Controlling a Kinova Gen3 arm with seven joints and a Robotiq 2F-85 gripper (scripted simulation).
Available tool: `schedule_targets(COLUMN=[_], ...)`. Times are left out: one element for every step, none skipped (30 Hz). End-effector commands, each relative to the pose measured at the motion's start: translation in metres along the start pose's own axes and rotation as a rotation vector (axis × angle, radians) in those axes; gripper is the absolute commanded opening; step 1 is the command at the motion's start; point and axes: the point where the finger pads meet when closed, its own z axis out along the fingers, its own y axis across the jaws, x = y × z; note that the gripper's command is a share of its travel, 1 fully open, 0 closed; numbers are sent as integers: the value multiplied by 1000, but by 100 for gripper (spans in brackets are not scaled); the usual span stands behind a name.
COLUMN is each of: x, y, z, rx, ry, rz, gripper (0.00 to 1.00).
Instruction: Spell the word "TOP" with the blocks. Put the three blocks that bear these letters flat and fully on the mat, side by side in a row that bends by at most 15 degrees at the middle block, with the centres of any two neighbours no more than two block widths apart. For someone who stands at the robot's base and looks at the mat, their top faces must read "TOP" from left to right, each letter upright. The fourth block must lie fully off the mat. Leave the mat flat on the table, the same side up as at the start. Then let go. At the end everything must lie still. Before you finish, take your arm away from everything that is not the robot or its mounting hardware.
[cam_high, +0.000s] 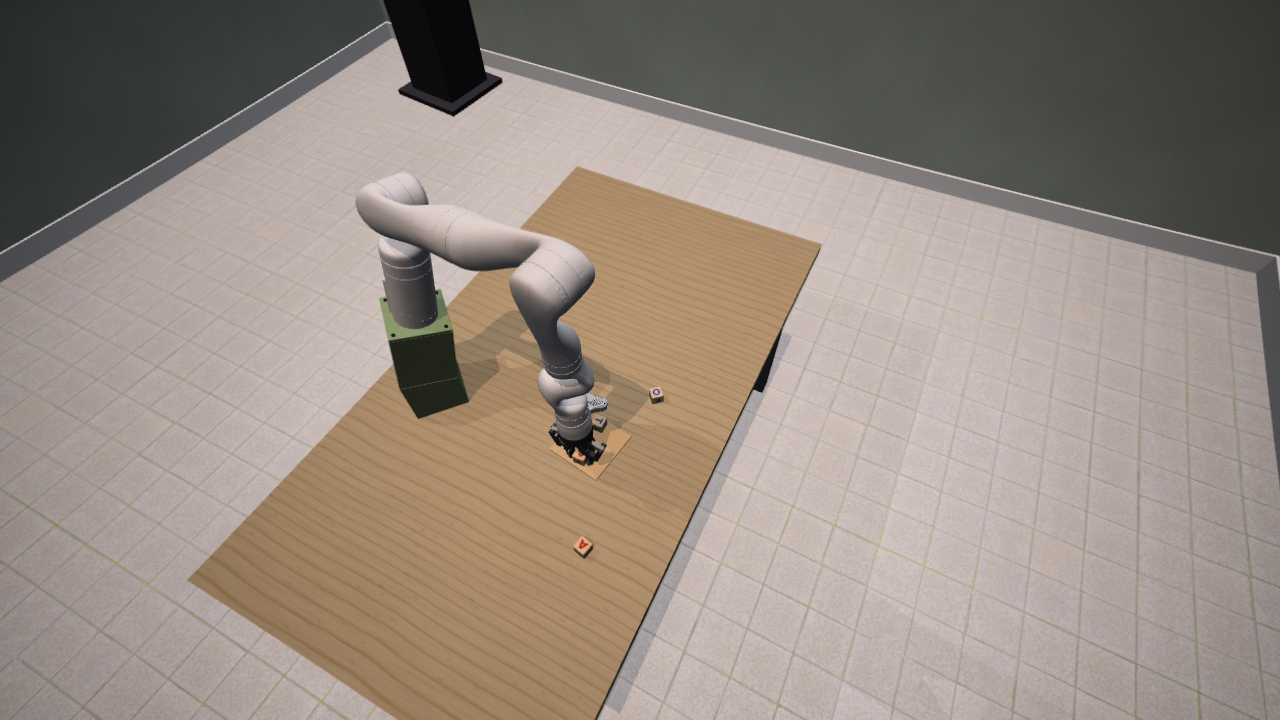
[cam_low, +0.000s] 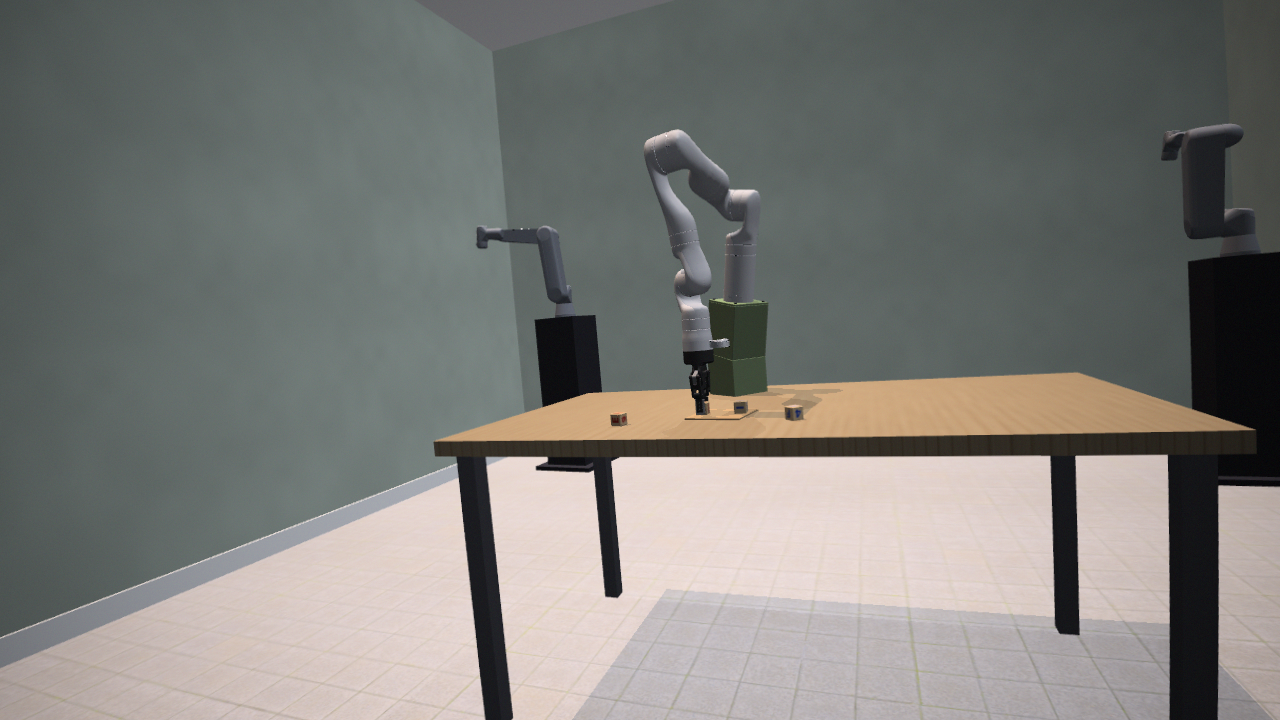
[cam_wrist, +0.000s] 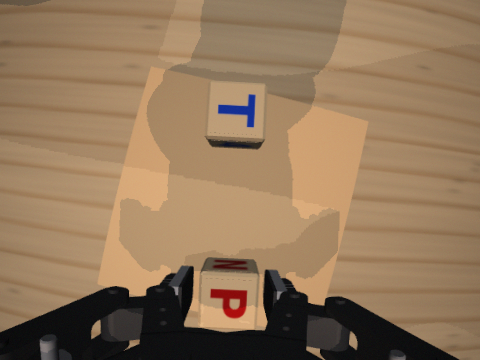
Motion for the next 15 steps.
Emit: schedule_targets(x=[0,0,0,0,0,0,0,0,0,0,0,0,0,0,0], y=[1,1,1,1,1,1,1,1,1,1,1,1,1,1,1], z=[-2,-4,-6,-8,-12,-16,-20,-25,-30,-35,-41,-46,-52,-57,-57], rx=[-2,-2,-2,-2,-2,-2,-2,-2,-2,-2,-2,-2,-2,-2,-2], ry=[0,0,0,0,0,0,0,0,0,0,0,0,0,0,0], rz=[0,0,0,0,0,0,0,0,0,0,0,0,0,0,0], gripper=[46,46,46,46,46,46,46,46,46,46,46,46,46,46,46])
